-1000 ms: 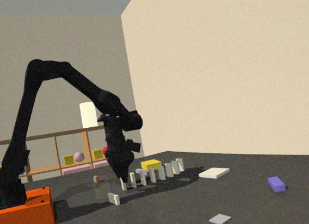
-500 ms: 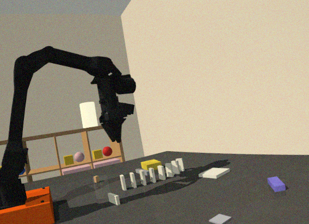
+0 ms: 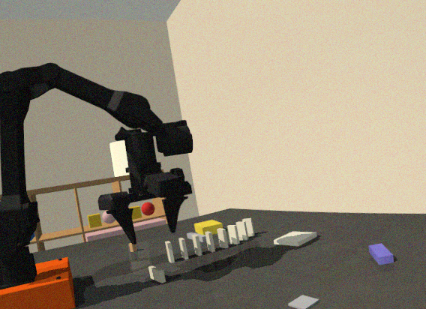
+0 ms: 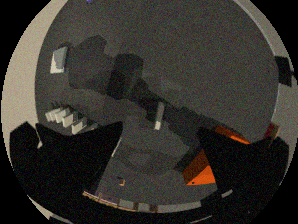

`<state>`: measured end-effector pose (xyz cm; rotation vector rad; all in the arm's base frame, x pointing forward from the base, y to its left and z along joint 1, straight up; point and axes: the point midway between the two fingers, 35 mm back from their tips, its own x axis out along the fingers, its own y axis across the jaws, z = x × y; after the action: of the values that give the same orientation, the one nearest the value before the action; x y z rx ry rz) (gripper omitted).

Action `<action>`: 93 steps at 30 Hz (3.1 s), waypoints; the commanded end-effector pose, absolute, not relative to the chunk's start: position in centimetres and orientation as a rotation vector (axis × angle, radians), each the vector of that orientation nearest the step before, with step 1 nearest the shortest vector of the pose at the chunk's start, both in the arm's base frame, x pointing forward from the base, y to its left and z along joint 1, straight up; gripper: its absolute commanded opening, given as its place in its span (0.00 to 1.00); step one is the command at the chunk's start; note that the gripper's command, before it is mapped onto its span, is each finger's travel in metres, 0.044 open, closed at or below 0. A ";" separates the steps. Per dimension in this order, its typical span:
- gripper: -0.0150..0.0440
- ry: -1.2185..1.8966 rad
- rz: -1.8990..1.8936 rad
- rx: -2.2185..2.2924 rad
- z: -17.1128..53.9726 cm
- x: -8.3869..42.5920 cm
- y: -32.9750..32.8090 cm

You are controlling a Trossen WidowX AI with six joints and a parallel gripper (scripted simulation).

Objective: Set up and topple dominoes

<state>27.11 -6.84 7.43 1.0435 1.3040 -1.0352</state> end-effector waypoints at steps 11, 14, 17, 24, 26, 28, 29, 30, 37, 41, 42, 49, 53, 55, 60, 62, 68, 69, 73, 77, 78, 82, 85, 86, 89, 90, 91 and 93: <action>1.00 1.253 -1.099 1.116 2.7 27.1 -7.4; 1.00 1.253 -1.099 1.116 0.6 26.9 -7.3; 1.00 1.253 -1.099 1.116 0.5 26.7 -7.4; 1.00 1.253 -1.099 1.116 -0.4 26.7 -7.4; 1.00 1.253 -1.099 1.116 -0.7 26.7 -7.4; 1.00 1.253 -1.099 1.116 -1.0 26.7 -7.4; 1.00 1.253 -1.099 1.116 -1.0 26.7 -7.4; 1.00 1.253 -1.099 1.116 -1.0 26.7 -7.4; 0.87 1.253 -1.099 1.116 -1.0 26.7 -7.4; 0.69 1.253 -1.099 1.116 -1.0 26.7 -7.4; 0.64 1.253 -1.099 1.116 -1.0 26.7 -7.4; 0.33 1.253 -1.099 1.116 -1.0 26.7 -7.4; 0.30 1.253 -1.099 1.116 -1.0 26.7 -7.4; 0.30 1.253 -1.099 1.116 -1.0 26.7 -7.4; 0.30 1.253 -1.099 1.116 0.8 26.7 -7.4; 0.30 1.253 -1.099 1.116 3.2 26.6 -7.4; 0.30 1.253 -1.099 1.116 10.5 26.4 -7.2; 0.30 1.253 -1.099 1.116 11.7 26.4 -7.2; 0.30 1.253 -1.099 1.116 14.5 26.3 -7.1; 0.30 1.271 -1.067 1.082 14.5 26.1 -7.6; 0.30 1.293 -1.027 1.041 14.5 25.9 -8.2; 0.30 1.388 -0.826 0.832 14.5 24.4 -11.1; 0.30 1.445 -0.674 0.673 14.5 23.0 -13.1; 0.30 1.461 -0.623 0.620 14.5 22.6 -13.7; 0.30 1.503 -0.468 0.460 14.5 21.0 -15.5; 0.30 1.515 -0.417 0.406 14.5 20.5 -16.0; 0.30 1.525 -0.365 0.353 14.5 19.9 -16.6; 0.30 1.541 -0.261 0.246 14.5 18.8 -17.6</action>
<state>22.74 -14.11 14.43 0.5984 1.4662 -0.6004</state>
